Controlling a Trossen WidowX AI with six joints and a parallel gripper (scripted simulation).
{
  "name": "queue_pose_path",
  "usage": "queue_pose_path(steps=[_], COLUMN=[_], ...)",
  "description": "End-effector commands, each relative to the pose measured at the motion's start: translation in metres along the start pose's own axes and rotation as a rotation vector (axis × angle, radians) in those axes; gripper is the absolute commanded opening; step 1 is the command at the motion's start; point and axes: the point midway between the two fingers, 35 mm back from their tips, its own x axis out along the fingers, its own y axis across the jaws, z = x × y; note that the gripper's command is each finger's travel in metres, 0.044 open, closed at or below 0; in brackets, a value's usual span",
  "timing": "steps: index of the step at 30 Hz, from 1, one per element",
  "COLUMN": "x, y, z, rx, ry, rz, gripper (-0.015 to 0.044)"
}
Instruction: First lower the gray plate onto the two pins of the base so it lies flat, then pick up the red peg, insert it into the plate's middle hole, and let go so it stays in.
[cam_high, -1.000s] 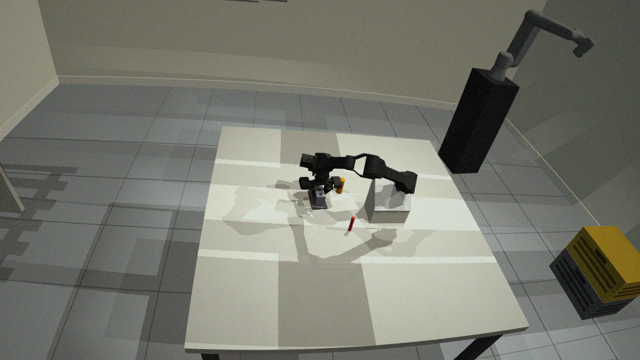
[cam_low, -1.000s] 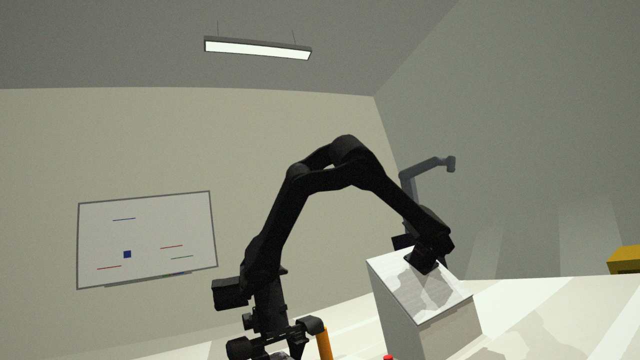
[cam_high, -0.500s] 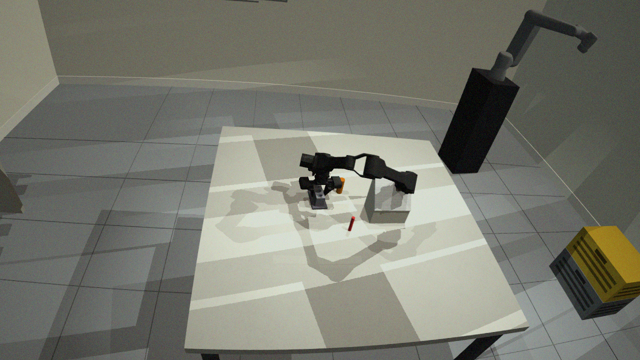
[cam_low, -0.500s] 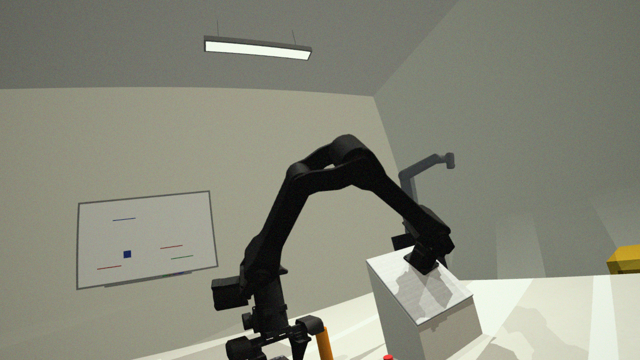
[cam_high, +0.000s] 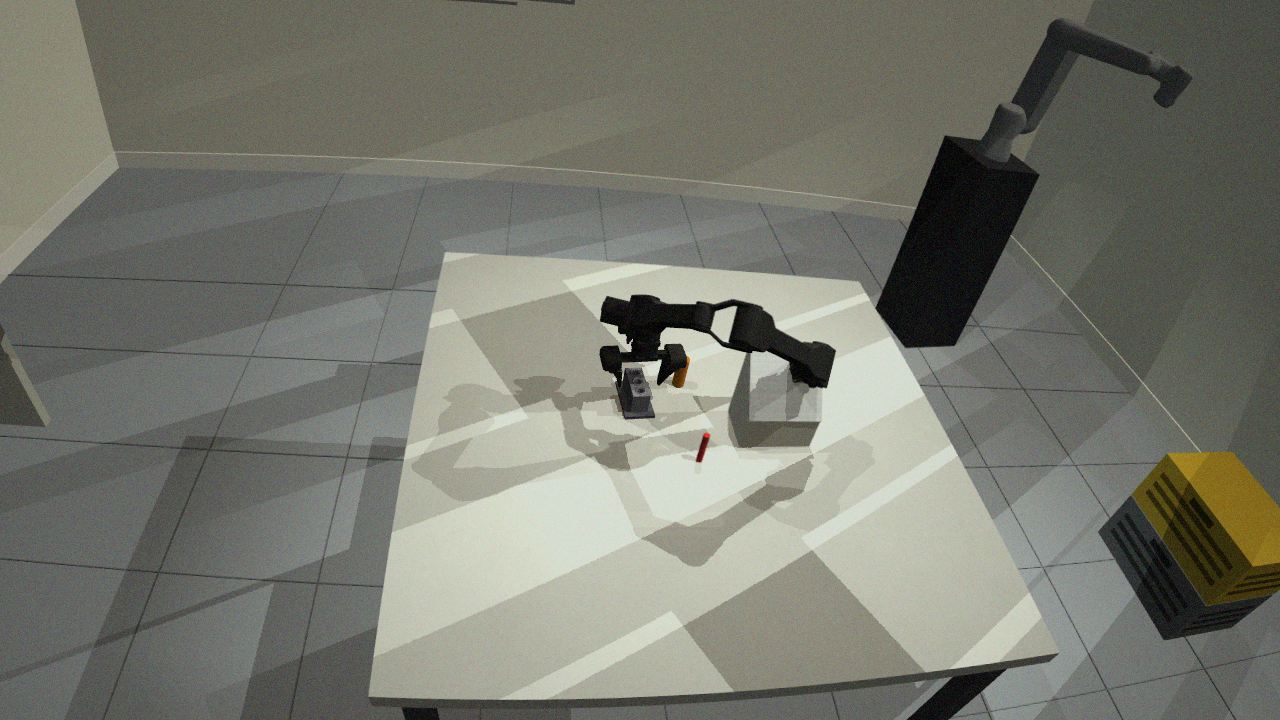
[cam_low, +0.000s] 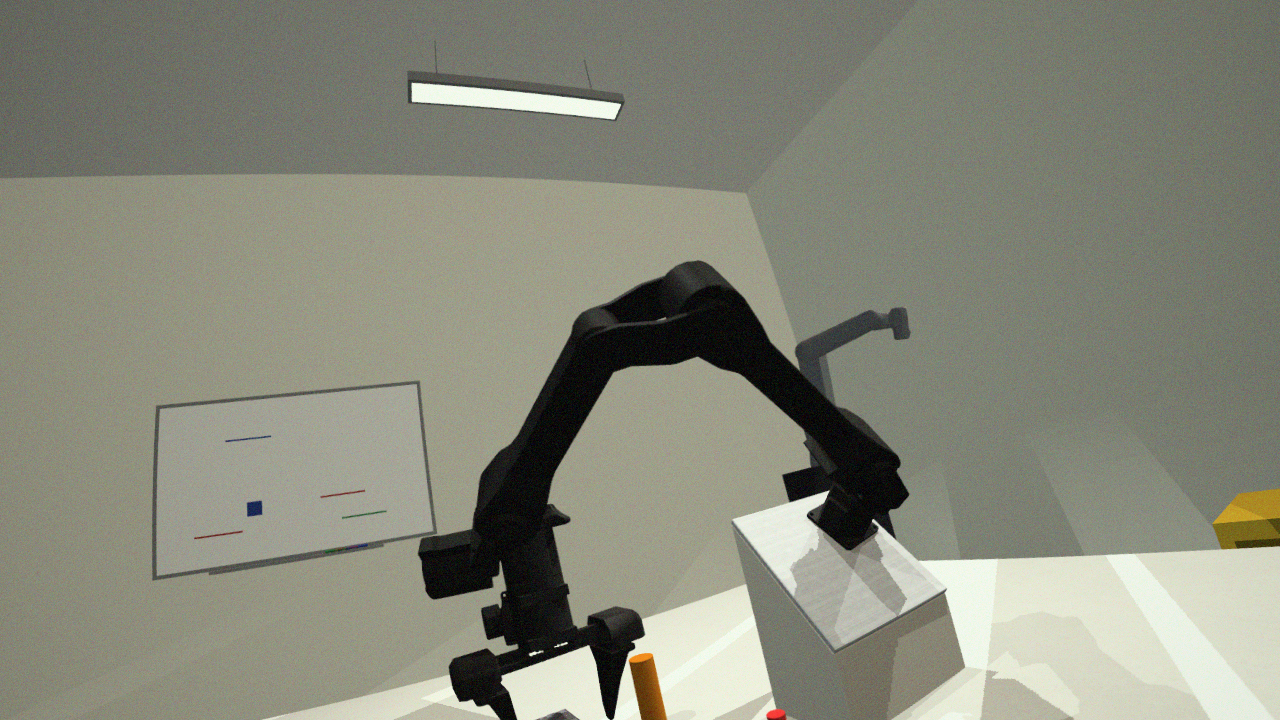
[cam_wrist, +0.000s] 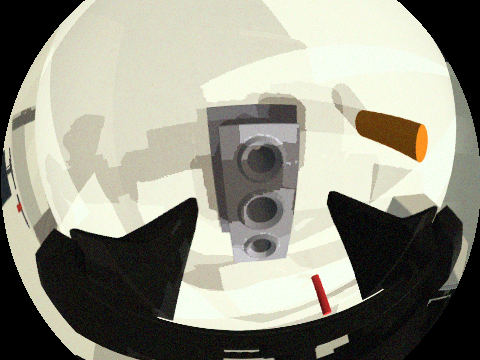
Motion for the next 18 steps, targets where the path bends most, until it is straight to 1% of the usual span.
queue_pose_path(steps=[1,3,4,12,14,18], x=[-0.069,-0.09,-0.094,-0.095,-0.097,-0.101], y=[0.004,0.001,0.0,0.002,0.0,-0.013], z=[0.002,0.0,0.0,0.002,-0.015,-0.067], rx=[-0.006,-0.006,-0.006,-0.009,-0.035,-0.115], ry=[-0.01,-0.007,-0.006,-0.006,-0.009,-0.013], rz=[0.022,0.022,0.021,0.021,0.021,0.02], gripper=[0.044,0.044,0.044,0.044,0.044,0.044])
